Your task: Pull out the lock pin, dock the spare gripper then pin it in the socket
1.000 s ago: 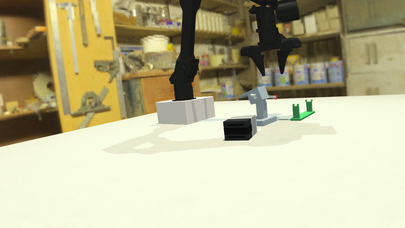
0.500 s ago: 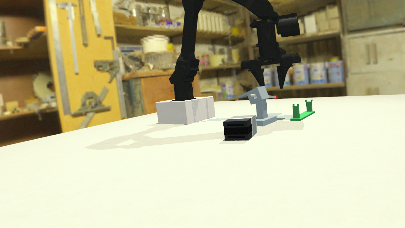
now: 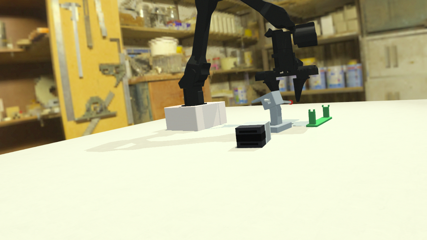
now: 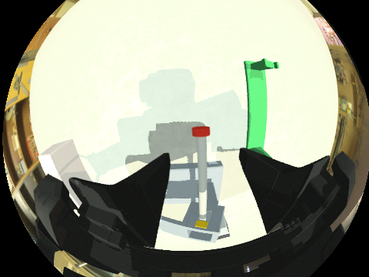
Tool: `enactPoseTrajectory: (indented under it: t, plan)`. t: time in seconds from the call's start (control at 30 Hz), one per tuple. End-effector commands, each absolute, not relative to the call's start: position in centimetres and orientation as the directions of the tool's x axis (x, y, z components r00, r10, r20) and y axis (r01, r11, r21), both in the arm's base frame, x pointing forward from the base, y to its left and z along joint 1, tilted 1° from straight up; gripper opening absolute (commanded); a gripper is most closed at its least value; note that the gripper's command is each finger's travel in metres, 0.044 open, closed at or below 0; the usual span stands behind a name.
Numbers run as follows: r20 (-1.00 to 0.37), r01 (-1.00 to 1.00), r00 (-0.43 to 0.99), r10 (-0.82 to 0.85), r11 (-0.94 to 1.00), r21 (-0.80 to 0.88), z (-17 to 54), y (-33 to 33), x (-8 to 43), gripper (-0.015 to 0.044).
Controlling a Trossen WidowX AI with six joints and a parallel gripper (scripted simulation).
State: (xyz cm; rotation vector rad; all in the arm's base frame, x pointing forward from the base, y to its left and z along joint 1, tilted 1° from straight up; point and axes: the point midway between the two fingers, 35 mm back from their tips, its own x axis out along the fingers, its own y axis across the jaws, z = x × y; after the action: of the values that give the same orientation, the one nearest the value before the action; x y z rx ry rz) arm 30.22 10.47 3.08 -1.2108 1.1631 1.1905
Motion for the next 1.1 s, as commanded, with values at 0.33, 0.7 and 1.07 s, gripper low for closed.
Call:
enactPoseTrajectory:
  t: [0.33,0.7,1.07]
  plan:
    - [-0.999,-1.000,0.031,0.025,0.003,-0.031,0.6,10.4,30.0,0.0300]
    - [-0.999,-1.000,0.031,0.025,0.003,-0.031,0.5,10.4,30.0,0.0195]
    - [-0.999,-1.000,0.031,0.025,0.003,-0.031,0.5,10.4,30.0,0.0000]
